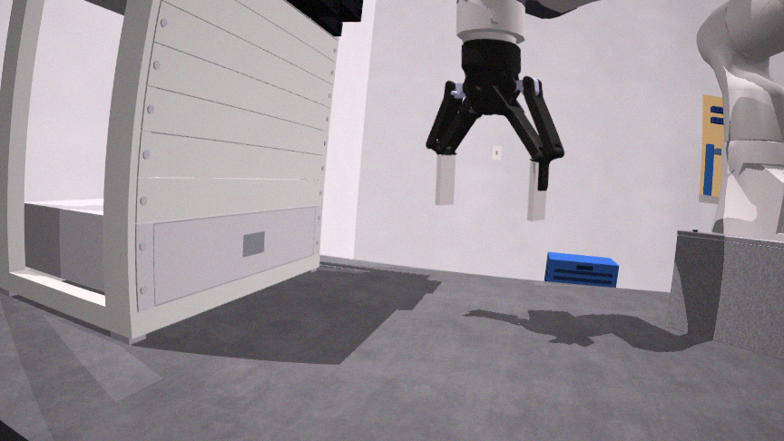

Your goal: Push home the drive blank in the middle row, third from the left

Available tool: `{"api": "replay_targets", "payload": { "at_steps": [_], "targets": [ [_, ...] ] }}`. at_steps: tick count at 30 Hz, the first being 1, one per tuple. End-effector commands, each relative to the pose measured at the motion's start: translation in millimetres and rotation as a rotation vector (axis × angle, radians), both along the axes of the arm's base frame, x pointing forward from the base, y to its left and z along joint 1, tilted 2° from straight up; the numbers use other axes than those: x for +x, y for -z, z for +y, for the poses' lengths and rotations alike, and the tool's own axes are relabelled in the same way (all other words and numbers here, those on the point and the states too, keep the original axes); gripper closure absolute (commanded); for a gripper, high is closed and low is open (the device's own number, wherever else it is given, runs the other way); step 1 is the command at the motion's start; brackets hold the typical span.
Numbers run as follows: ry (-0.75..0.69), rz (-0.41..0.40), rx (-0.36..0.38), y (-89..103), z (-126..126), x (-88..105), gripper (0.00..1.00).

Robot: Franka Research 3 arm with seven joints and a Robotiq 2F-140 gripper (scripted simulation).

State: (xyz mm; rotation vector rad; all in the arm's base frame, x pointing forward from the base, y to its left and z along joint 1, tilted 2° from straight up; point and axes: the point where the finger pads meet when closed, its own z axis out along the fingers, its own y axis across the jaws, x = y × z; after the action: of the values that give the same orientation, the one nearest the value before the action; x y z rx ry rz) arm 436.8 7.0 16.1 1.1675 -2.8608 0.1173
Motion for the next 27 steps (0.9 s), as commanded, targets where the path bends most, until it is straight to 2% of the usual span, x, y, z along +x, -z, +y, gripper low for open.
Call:
{"api": "replay_targets", "payload": {
  "at_steps": [1, 13, 27],
  "targets": [
    [-0.002, -0.003, 0.001, -0.8, 0.1, 0.8, 0.0],
    [-0.014, -0.019, 0.004, -5.5, 1.0, 5.8, 0.0],
    [-0.054, -0.072, 0.013, -20.9, 3.2, 21.2, 0.0]
  ]
}}
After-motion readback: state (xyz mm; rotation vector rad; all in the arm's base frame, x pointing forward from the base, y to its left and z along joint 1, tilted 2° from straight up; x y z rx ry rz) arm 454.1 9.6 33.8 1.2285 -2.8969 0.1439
